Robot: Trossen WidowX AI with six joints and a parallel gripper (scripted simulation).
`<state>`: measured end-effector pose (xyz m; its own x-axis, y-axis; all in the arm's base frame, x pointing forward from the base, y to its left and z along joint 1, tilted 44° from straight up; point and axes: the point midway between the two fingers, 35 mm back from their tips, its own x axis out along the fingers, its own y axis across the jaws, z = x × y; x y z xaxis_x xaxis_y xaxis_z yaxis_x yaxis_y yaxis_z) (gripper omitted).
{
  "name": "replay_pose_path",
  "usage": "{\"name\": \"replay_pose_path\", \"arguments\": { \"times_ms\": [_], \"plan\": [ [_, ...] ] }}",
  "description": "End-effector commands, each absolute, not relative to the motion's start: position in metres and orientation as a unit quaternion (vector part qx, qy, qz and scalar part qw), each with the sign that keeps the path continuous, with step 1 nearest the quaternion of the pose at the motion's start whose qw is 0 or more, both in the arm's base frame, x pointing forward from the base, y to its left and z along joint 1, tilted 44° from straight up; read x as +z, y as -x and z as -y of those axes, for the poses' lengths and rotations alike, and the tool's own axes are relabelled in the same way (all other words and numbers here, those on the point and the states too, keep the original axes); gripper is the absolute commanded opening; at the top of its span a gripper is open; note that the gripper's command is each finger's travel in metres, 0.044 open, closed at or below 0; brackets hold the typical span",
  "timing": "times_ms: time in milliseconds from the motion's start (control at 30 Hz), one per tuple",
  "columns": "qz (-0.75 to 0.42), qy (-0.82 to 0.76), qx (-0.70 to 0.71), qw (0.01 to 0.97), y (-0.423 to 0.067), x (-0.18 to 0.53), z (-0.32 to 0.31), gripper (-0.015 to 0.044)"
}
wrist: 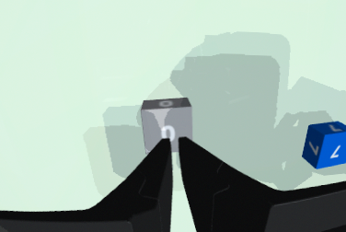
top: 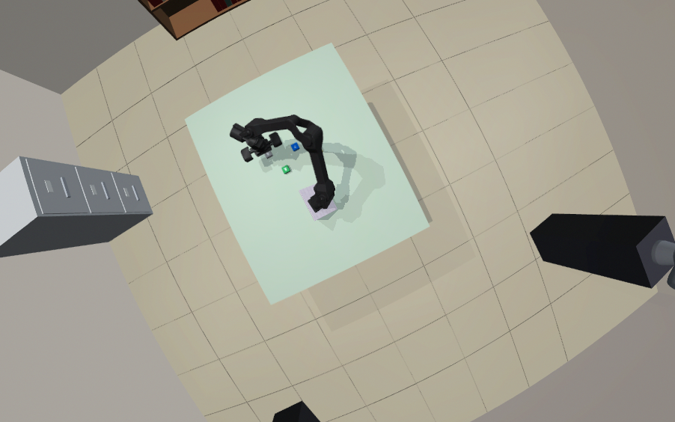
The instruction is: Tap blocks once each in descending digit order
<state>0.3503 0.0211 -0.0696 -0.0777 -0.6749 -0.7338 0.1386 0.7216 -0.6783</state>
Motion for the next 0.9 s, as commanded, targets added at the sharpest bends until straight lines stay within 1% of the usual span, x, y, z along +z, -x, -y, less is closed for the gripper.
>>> {"name": "replay_pose_path", "arguments": {
  "times_ms": [0,733,867],
  "plan": [
    [-0.663,0.207,-0.310,0.650,-0.350,-0.075,-0.018,0.0020],
    [-0.662,0.207,-0.311,0.649,-0.348,-0.092,-0.001,0.0020],
    [-0.663,0.207,-0.310,0.649,-0.350,-0.071,-0.021,0.0020]
  ]
}}
